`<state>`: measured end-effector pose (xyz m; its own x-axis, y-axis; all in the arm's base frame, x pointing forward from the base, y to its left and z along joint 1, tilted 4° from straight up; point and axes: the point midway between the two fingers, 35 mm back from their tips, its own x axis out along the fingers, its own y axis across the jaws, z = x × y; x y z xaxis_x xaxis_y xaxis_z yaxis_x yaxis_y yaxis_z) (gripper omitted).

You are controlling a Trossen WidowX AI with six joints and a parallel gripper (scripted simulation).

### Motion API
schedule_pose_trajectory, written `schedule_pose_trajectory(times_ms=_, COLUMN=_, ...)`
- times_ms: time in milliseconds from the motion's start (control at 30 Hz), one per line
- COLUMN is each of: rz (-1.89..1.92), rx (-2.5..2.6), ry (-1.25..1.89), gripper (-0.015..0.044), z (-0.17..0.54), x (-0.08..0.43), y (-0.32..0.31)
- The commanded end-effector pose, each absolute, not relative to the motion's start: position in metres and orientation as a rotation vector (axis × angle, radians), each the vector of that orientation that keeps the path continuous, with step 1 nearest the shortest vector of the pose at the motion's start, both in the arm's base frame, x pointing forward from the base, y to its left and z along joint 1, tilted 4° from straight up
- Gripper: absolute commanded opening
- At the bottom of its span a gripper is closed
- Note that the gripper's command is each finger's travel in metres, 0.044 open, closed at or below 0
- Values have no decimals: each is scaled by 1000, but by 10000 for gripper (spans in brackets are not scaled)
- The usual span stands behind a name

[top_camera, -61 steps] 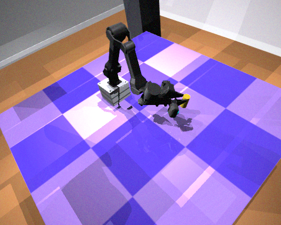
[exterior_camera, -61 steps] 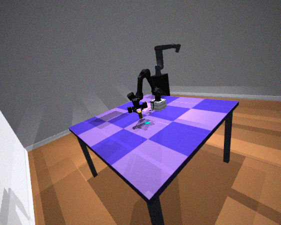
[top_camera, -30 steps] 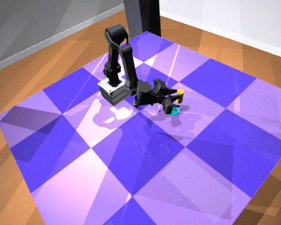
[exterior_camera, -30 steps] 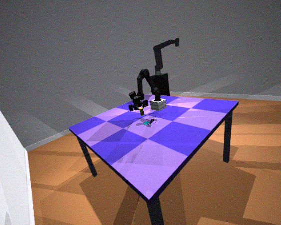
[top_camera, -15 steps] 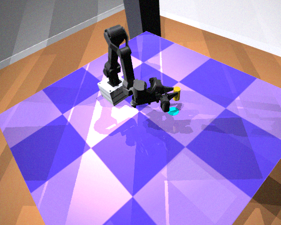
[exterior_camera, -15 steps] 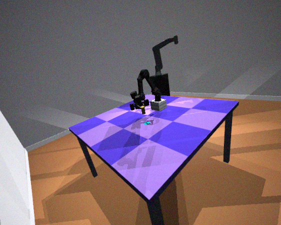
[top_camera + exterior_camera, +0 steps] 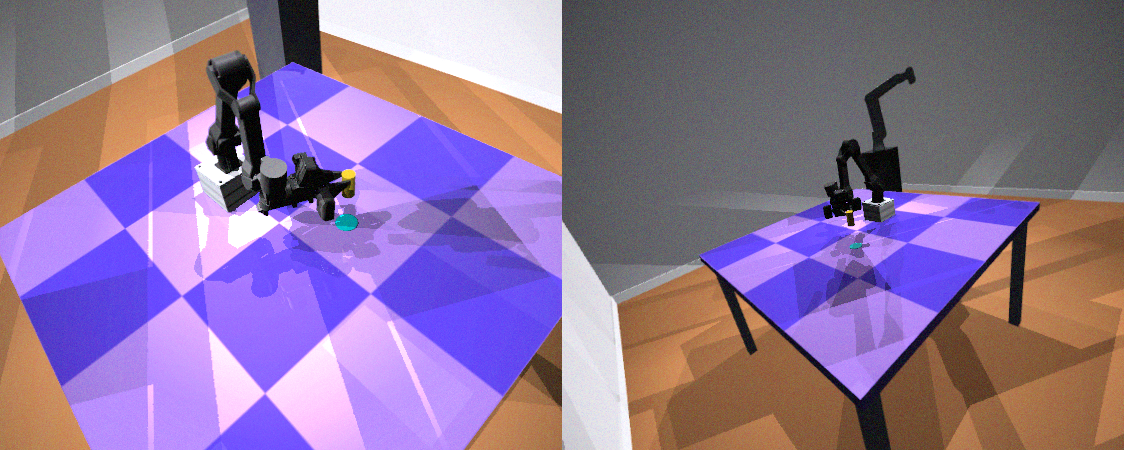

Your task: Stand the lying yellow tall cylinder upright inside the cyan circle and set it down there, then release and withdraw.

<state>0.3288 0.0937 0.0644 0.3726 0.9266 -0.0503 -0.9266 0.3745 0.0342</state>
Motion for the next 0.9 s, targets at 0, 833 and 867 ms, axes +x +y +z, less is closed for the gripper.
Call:
schedule_pose_trajectory(times_ms=0, rz=1194, rx=8, ry=68, gripper=105, z=64, x=326, y=94)
schedule_pose_trajectory(times_ms=833, rz=1200, rx=-10, ry=72, gripper=105, z=19, x=329, y=96)
schedule_pose_trajectory(times_ms=867, rz=1201, rx=-11, ry=72, gripper=105, z=16, x=329, y=96)
